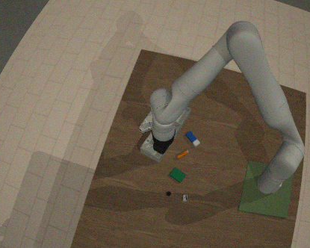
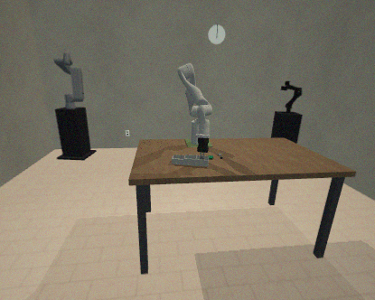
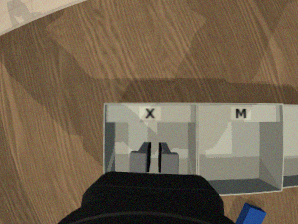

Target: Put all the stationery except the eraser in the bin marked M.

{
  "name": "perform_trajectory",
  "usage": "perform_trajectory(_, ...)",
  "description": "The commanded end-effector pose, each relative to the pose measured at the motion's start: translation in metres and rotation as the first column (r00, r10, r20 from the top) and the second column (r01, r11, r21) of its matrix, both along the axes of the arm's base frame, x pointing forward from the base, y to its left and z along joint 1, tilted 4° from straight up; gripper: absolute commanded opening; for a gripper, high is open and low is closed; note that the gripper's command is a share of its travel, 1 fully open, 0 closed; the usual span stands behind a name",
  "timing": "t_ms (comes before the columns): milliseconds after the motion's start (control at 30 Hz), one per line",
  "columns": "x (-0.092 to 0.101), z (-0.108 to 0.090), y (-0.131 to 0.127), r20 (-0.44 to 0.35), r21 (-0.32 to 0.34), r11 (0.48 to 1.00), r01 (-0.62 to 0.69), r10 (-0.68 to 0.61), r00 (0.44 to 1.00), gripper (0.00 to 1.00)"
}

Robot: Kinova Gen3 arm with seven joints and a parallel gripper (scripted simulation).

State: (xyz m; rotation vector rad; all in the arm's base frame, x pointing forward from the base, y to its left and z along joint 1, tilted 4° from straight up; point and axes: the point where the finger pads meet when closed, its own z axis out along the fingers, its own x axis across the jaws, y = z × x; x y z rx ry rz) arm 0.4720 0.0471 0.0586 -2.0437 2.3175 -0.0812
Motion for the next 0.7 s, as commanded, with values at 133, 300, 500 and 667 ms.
perform_trajectory(133, 0.0005, 0.0008, 0.0001, 0.002, 0.0, 1.0, 0.0, 0.0, 1.0, 0.31)
perform_trajectory(300, 0.0005, 0.0008, 0.0001, 0.002, 0.0, 1.0, 0.0, 0.0, 1.0, 0.31)
perform_trajectory(500, 0.0005, 0.0008, 0.0001, 0.002, 0.0, 1.0, 0.0, 0.0, 1.0, 0.31)
perform_trajectory(667, 0.0003, 0.0034, 0.0002, 0.002, 0.0, 1.0, 0.0, 0.0, 1.0, 0.31)
